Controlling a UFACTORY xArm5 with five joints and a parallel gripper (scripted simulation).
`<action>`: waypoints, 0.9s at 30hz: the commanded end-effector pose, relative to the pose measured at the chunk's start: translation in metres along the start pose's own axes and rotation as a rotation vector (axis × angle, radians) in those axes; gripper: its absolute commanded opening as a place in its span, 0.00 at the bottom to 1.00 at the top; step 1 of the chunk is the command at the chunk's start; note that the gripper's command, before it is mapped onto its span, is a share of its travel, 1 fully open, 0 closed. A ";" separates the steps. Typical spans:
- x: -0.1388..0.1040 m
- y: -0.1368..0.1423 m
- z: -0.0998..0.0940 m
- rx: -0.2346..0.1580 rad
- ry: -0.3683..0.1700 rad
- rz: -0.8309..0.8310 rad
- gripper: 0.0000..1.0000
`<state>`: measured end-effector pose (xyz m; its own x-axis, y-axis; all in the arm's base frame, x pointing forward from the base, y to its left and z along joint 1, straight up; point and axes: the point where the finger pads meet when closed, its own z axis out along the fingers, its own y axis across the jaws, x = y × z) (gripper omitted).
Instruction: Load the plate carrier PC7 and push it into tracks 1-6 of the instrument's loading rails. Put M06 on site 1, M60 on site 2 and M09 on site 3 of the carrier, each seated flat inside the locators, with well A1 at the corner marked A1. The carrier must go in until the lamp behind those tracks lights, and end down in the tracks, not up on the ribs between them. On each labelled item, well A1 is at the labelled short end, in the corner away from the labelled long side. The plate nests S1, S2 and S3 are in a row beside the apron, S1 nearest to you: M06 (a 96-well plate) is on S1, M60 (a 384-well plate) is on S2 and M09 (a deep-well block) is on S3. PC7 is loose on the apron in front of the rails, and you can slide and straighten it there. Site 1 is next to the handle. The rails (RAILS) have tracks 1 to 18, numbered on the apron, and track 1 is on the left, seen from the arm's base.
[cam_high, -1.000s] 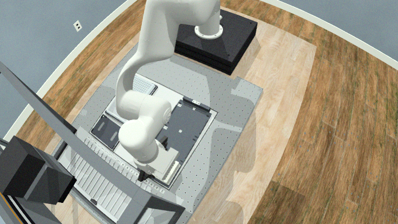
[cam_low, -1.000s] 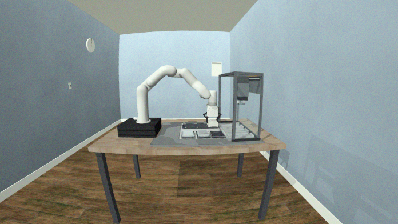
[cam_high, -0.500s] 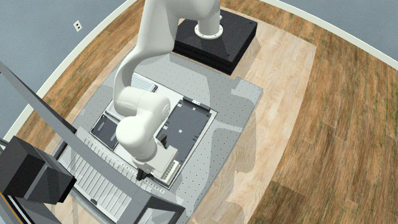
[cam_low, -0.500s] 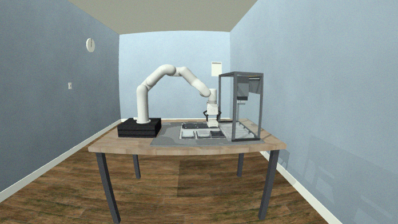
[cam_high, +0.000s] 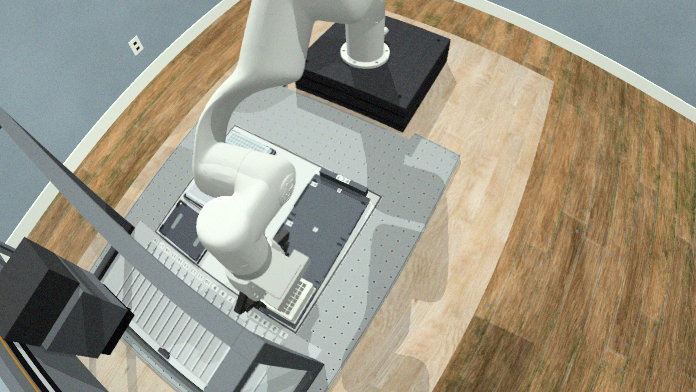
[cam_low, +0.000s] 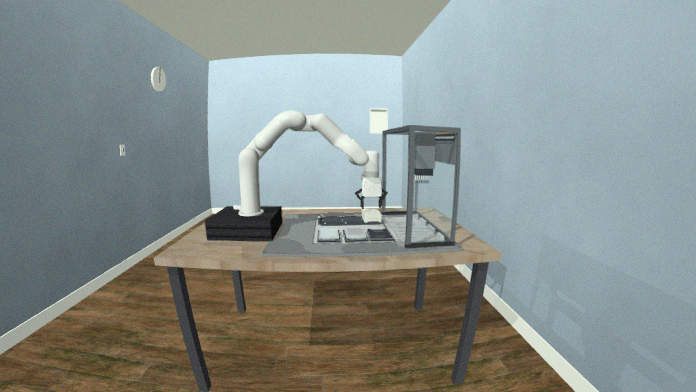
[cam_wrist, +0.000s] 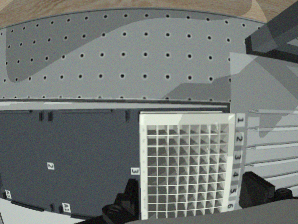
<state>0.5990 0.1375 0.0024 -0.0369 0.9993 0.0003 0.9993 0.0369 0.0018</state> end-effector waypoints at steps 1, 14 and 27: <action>0.000 0.001 -0.010 -0.003 0.006 0.000 1.00; 0.000 0.001 -0.028 -0.003 0.006 0.000 1.00; 0.000 0.001 -0.047 -0.003 0.006 0.000 1.00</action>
<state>0.5986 0.1371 0.0405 -0.0369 0.9993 0.0001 0.9993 0.0369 0.0007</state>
